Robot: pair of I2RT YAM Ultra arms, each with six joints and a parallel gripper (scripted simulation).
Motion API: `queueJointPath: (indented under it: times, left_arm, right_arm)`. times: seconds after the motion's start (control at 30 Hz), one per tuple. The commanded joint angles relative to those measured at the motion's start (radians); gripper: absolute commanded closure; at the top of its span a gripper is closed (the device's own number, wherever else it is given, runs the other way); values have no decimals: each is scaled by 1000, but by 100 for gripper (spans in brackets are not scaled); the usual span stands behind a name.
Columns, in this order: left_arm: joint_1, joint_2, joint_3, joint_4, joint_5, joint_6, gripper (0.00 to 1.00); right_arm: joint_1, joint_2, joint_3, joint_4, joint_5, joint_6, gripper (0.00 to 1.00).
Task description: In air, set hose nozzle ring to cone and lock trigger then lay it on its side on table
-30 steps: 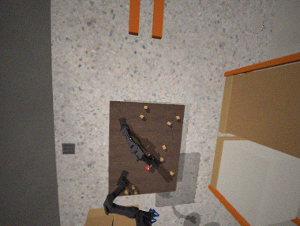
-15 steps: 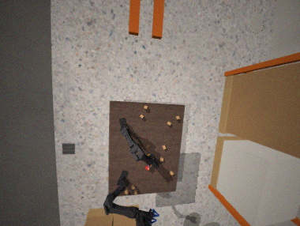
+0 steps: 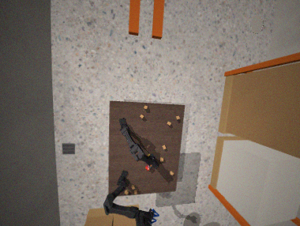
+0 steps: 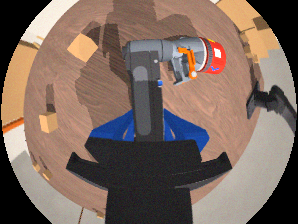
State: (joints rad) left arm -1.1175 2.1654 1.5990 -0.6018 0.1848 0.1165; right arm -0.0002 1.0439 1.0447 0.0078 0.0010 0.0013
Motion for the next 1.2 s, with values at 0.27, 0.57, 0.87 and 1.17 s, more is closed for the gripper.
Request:
queueJointPath:
  times: [0.27,0.57,0.87,1.17]
  left_arm:
    - [-18,-59,37,12,12,-16,64]
    - [-56,-116,27,-44,-1,-61,64]
    - [-136,-210,-91,190,-204,-126,64]
    - [-185,-240,-228,412,-352,-110,64]
  right_arm:
    - [5,-3,47,15,-2,-5,37]
    - [5,-3,47,15,-2,-5,37]
    - [5,-3,47,15,-2,-5,37]
    - [5,-3,47,15,-2,-5,37]
